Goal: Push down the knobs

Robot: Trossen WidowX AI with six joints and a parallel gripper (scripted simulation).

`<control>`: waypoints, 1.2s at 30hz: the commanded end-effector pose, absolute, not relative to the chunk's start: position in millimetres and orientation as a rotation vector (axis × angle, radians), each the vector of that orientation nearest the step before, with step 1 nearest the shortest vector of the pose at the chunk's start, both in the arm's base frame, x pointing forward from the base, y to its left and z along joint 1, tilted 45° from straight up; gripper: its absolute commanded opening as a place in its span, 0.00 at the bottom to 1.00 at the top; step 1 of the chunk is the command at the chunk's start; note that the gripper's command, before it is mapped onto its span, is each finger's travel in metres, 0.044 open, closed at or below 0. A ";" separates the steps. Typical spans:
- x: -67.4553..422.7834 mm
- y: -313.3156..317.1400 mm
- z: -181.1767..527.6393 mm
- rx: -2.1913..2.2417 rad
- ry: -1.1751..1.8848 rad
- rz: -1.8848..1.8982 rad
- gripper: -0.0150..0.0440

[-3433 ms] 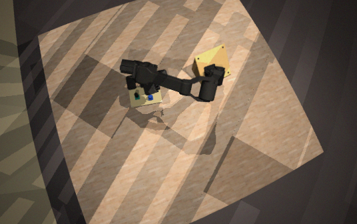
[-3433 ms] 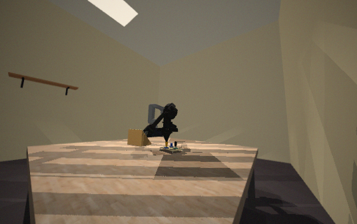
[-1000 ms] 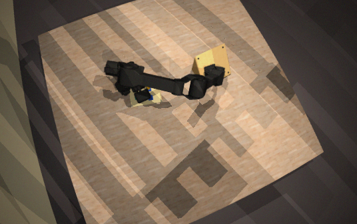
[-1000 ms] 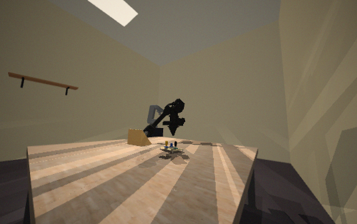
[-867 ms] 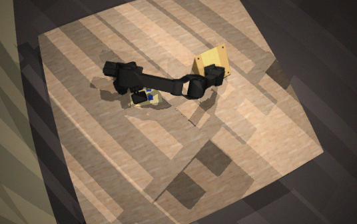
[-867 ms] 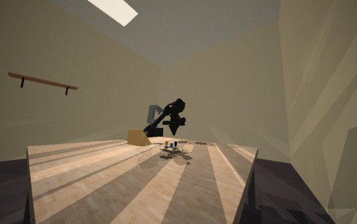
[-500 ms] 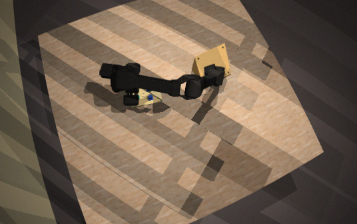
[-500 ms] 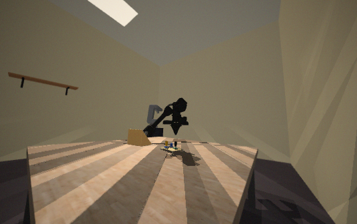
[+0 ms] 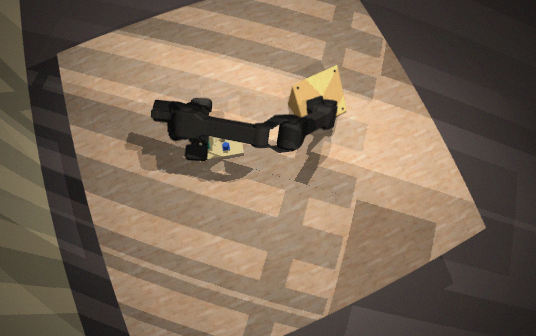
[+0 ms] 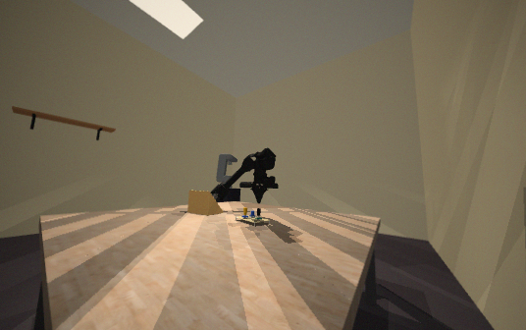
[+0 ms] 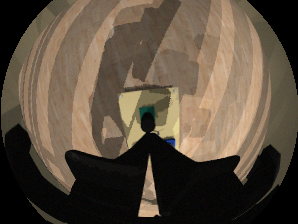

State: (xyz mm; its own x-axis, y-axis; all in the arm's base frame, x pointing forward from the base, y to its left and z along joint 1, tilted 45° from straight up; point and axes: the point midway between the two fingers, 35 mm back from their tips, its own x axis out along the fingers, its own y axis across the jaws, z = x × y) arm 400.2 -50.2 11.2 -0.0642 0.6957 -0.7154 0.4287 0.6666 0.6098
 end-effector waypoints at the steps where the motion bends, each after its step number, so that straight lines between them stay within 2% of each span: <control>1: 400.5 -47.2 9.5 0.927 1.693 0.279 0.25; 36: 399.1 -32.5 -5.2 0.927 1.693 0.280 0.25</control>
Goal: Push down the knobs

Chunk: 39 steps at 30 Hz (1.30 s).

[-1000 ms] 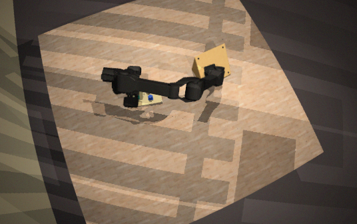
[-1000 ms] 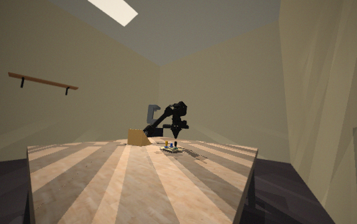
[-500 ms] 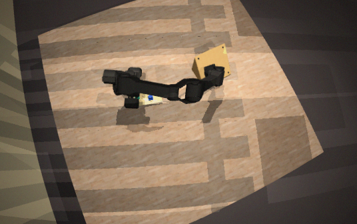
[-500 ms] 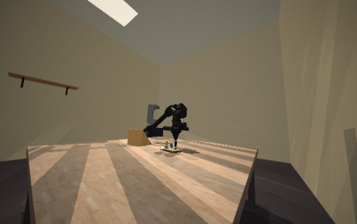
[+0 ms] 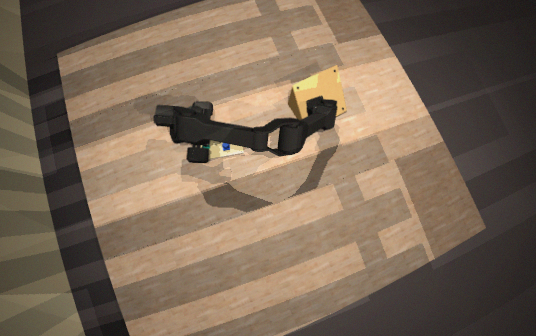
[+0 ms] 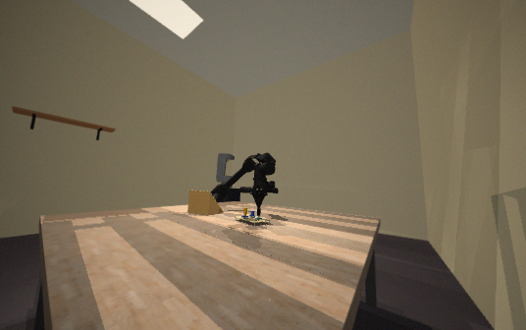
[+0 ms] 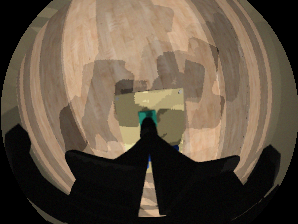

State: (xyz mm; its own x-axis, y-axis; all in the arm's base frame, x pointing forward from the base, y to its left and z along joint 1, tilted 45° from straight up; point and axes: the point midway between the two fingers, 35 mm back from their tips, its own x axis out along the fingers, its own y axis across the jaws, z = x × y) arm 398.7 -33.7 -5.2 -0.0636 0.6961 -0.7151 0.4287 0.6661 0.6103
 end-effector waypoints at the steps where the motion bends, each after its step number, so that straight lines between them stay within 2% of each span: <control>1: 399.1 -32.3 -5.4 0.927 1.693 0.280 0.25; 39: 398.9 -29.5 -8.2 0.928 1.693 0.280 0.25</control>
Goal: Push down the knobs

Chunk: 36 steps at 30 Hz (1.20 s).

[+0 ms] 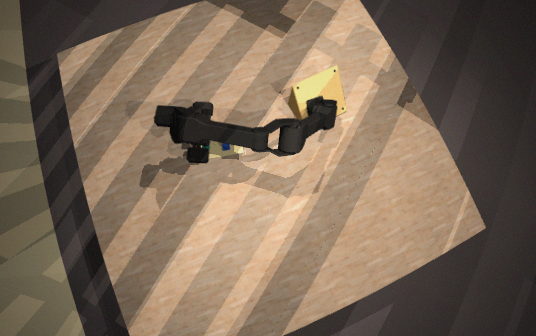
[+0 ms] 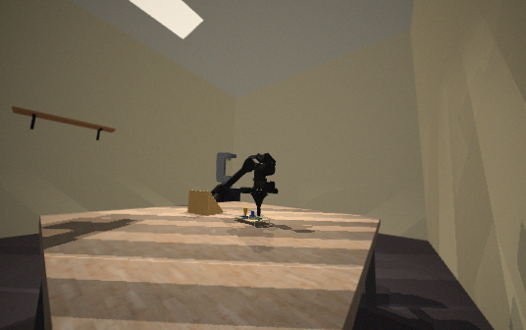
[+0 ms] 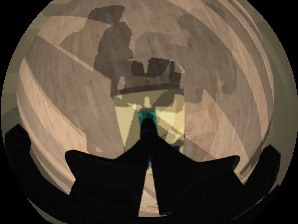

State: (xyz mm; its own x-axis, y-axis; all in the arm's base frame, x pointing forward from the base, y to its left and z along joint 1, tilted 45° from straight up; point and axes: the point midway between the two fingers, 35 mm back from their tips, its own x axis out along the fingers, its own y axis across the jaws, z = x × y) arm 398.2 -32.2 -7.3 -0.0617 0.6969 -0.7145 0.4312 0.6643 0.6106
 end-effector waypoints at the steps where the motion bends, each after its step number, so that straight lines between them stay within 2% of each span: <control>1: 398.9 -29.3 -8.4 0.928 1.693 0.280 0.25; 36: 398.6 -26.5 -11.2 0.928 1.693 0.280 0.25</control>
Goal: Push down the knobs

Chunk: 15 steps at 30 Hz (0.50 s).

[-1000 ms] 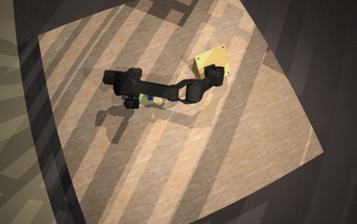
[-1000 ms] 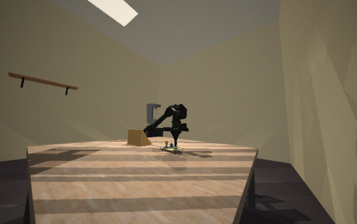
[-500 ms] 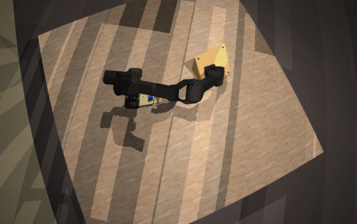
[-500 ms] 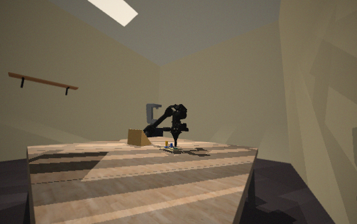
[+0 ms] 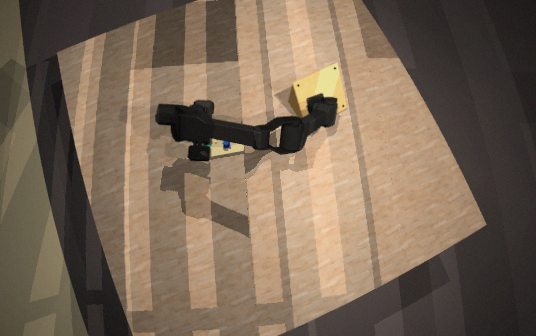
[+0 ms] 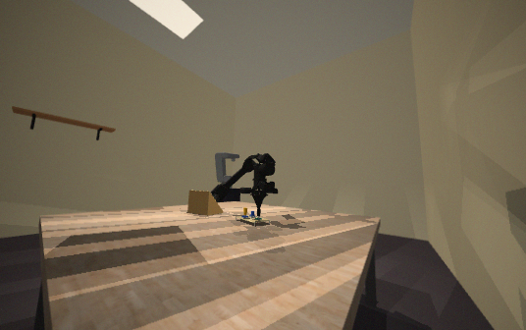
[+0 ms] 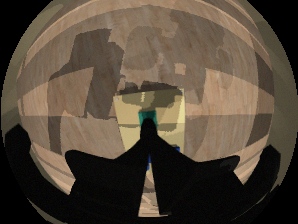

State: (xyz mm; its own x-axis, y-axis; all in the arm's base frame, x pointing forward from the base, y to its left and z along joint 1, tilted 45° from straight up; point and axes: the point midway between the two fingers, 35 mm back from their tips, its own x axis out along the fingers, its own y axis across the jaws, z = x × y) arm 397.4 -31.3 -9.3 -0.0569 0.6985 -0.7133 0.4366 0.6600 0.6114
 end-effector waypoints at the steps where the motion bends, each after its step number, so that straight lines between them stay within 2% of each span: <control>1: 398.6 -26.5 -11.2 0.928 1.693 0.280 0.25; 15: 398.5 -25.1 -12.6 0.928 1.693 0.280 0.25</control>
State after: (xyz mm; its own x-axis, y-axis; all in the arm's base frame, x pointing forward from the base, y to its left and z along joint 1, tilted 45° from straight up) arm 397.2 -31.1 -9.7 -0.0546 0.6979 -0.7141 0.4377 0.6595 0.6111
